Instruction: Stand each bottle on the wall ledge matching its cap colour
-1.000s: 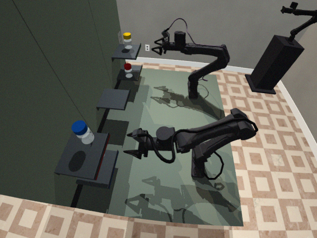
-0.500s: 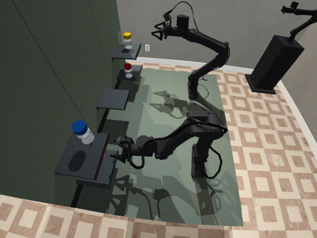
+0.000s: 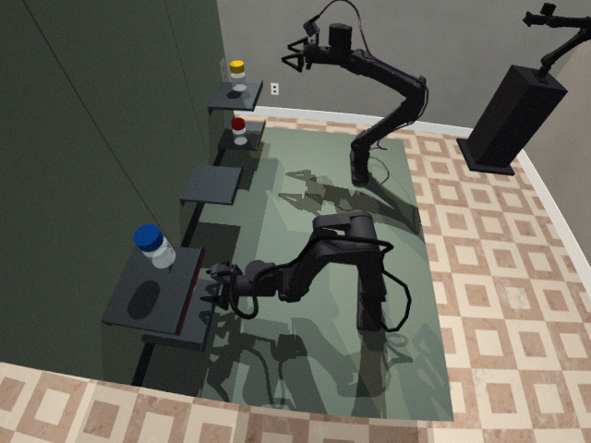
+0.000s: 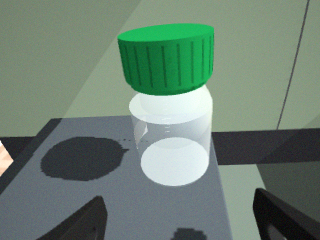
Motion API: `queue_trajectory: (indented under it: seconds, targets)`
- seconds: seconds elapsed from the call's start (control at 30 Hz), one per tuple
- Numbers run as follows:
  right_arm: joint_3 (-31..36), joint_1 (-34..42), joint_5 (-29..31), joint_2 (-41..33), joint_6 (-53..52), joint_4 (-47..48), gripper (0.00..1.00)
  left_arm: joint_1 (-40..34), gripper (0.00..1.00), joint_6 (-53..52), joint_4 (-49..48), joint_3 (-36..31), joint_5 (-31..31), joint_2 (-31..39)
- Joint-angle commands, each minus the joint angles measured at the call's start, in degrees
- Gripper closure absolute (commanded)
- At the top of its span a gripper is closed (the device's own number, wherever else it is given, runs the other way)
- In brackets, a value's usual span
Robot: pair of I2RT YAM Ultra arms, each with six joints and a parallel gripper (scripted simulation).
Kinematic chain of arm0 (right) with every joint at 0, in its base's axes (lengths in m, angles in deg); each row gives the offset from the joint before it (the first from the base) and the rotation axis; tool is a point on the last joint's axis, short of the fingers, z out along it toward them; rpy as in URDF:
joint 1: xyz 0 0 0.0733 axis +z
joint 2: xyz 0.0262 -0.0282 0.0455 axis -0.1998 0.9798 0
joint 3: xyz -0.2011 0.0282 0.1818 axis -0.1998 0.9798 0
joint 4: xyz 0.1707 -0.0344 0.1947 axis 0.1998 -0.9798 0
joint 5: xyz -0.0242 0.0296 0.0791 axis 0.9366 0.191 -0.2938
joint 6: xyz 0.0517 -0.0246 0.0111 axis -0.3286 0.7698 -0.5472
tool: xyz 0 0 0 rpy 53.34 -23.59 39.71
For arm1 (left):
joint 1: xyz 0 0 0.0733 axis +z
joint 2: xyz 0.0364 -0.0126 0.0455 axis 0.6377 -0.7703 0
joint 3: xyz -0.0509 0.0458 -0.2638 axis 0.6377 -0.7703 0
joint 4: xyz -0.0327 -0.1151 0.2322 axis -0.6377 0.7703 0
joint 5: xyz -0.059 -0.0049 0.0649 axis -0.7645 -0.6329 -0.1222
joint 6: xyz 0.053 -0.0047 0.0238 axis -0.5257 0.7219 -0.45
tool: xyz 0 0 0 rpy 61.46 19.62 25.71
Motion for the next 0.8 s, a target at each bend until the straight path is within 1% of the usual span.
queue_trajectory:
  seconds: [0.0, 0.23, 0.47, 0.57, 0.77]
  targets:
    - [-2.17, -0.75, -0.55, 0.60, 0.47, -0.44, 0.00, -0.42, 0.19, -0.36, -2.58, 2.08, 0.46, 0.68]
    - [-1.58, -0.40, -0.14, 0.10, 0.13, -0.48, 0.00, -0.13, 0.19, -0.11, -2.56, 1.61, 0.45, 0.54]
    - [-1.58, -0.40, -0.14, 0.10, 0.13, -0.48, 0.00, -0.58, 0.19, -0.31, 2.46, 5.32, 1.01, 2.44]
    - [-1.58, -0.40, -0.14, 0.10, 0.13, -0.48, 0.00, -0.59, 0.19, -0.33, 3.21, 6.05, 0.73, 2.44]
    - [-1.58, -0.40, -0.14, 0.10, 0.14, -0.48, 0.00, -0.73, 0.19, -0.30, 4.22, 8.45, 1.01, -0.08]
